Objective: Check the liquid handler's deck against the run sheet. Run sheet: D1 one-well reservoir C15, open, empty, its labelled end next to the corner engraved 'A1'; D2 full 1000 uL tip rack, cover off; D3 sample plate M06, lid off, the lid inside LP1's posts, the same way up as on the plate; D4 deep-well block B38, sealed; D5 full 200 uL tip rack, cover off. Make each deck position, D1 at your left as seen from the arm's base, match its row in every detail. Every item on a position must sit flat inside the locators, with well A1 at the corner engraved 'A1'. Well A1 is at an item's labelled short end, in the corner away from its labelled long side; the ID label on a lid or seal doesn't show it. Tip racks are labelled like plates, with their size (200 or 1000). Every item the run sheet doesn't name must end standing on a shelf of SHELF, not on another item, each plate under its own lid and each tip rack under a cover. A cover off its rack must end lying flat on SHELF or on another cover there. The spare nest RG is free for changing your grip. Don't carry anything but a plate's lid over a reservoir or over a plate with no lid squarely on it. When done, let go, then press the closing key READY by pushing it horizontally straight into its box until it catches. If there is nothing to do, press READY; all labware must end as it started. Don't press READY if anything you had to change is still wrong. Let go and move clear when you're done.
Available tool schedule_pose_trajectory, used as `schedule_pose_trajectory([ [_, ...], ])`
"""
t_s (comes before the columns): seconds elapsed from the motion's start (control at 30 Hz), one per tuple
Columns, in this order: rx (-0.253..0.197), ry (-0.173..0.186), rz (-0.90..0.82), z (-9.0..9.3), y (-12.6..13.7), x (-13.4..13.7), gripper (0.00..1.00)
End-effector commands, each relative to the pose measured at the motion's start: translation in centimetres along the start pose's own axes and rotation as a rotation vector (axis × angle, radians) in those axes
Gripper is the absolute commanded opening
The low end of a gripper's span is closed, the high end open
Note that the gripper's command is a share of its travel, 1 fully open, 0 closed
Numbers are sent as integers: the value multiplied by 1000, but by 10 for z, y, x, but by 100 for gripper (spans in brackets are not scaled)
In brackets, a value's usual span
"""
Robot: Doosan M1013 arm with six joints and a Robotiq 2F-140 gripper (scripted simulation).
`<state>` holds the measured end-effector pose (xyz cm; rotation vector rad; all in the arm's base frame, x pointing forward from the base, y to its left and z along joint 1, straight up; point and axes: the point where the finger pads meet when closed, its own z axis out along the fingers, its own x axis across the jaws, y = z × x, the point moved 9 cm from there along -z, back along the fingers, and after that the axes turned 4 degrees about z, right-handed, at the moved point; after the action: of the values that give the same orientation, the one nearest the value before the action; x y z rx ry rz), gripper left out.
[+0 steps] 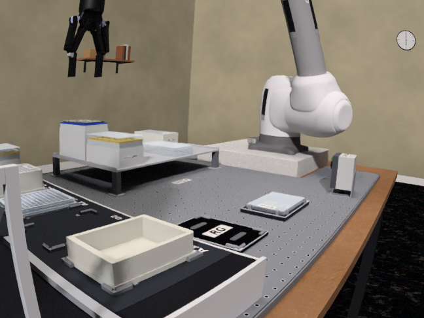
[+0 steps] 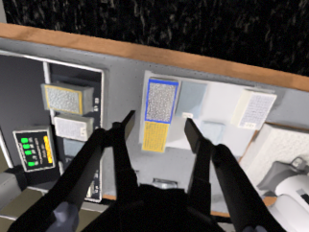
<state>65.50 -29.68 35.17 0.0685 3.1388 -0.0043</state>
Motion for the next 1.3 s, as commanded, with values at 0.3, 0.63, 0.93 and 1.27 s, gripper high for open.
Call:
schedule_pose_trajectory([
  [0.3,0,-2,0,16,0,0,66],
  [0.63,0,-2,0,33,0,0,66],
  [0.93,0,-2,0,44,0,0,66],
  [1.27,0,-2,0,61,0,0,66],
])
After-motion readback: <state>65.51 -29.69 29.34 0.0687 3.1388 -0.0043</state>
